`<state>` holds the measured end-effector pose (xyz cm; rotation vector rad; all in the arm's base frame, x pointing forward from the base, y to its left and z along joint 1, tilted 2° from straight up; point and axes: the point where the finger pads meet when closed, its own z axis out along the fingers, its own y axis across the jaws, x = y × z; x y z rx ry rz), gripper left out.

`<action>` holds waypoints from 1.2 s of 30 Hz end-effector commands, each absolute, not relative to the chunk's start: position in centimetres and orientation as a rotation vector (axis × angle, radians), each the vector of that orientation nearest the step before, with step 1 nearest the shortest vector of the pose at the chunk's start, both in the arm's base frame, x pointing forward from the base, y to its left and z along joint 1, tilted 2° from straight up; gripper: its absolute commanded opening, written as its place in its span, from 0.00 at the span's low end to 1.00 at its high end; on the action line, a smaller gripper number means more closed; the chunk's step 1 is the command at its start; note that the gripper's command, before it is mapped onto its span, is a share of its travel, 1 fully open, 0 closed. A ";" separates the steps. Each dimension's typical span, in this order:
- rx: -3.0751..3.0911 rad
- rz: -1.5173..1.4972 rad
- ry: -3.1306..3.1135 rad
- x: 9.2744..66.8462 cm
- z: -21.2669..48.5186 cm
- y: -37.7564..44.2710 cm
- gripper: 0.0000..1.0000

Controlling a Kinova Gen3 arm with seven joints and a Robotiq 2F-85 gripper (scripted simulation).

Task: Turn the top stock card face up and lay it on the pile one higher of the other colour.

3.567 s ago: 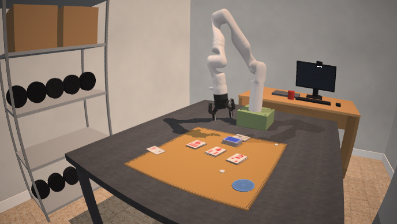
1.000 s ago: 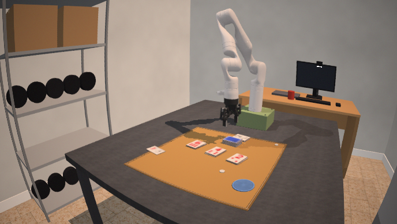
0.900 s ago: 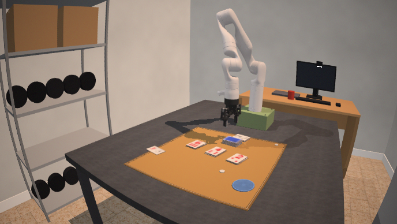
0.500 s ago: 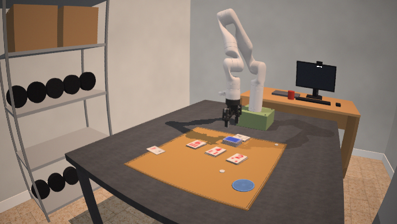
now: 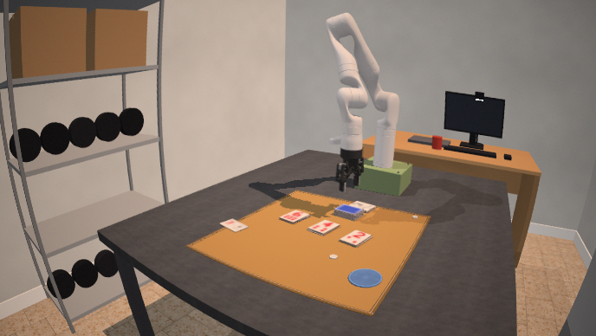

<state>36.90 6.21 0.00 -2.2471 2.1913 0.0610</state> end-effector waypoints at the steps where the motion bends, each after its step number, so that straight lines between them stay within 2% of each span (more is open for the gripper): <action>1: -2.251 0.059 2.185 36.9 0.0 6.3 1.00; 21: -2.265 0.056 2.168 37.0 0.0 6.6 1.00; 22: -2.265 0.056 2.168 37.0 0.0 6.6 0.85; 36: -2.265 0.056 2.169 36.9 -0.8 6.6 0.85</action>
